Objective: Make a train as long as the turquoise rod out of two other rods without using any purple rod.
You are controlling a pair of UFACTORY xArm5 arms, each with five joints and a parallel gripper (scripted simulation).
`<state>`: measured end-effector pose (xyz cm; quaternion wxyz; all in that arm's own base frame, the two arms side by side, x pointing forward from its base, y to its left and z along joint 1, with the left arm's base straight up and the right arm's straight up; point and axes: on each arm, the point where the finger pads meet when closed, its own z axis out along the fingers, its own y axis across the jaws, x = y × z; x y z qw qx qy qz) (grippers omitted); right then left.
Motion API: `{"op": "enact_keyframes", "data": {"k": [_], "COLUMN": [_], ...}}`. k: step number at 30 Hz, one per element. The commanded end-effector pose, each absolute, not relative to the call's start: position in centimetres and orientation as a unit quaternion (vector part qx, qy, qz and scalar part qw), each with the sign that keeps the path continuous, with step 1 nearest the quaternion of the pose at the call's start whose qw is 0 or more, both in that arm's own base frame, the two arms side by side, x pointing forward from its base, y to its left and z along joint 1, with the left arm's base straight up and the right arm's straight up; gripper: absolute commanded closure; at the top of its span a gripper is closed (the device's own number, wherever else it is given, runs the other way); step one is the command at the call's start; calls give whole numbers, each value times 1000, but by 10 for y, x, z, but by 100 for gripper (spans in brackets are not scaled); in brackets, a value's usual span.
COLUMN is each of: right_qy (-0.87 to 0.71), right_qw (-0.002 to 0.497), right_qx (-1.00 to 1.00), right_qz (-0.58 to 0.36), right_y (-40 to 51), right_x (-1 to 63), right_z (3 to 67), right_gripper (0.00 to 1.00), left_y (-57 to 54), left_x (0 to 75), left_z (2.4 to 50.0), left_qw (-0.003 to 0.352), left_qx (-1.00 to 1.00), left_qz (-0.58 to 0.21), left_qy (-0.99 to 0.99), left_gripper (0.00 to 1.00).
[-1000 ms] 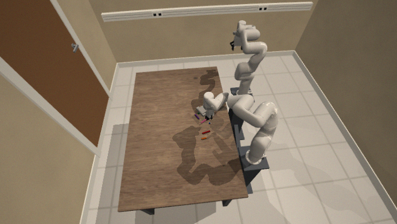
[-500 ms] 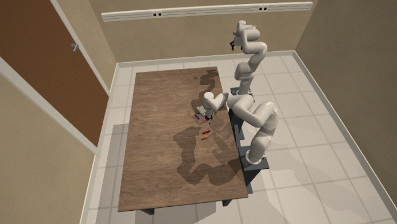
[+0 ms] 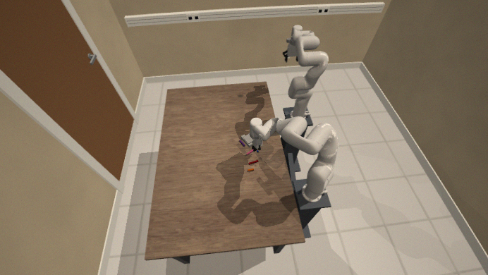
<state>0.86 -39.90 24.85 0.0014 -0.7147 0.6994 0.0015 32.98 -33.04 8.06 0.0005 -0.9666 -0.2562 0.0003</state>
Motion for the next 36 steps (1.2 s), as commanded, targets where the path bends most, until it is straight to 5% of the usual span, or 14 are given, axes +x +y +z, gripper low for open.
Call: {"op": "enact_keyframes", "data": {"k": [1,36], "right_qy": [699,699], "right_qw": [0,0], "right_qx": [-715,-715], "right_qz": [0,0], "right_y": [-400,-400], "right_x": [9,9], "right_z": [250,250], "right_gripper": [0,0], "left_y": [-332,-333], "left_x": [332,332], "left_z": [66,39], "left_qw": [-2,-2], "left_qx": [-967,-967], "left_qz": [-1,-1], "left_qy": [-256,-256], "left_gripper": [94,94]}}
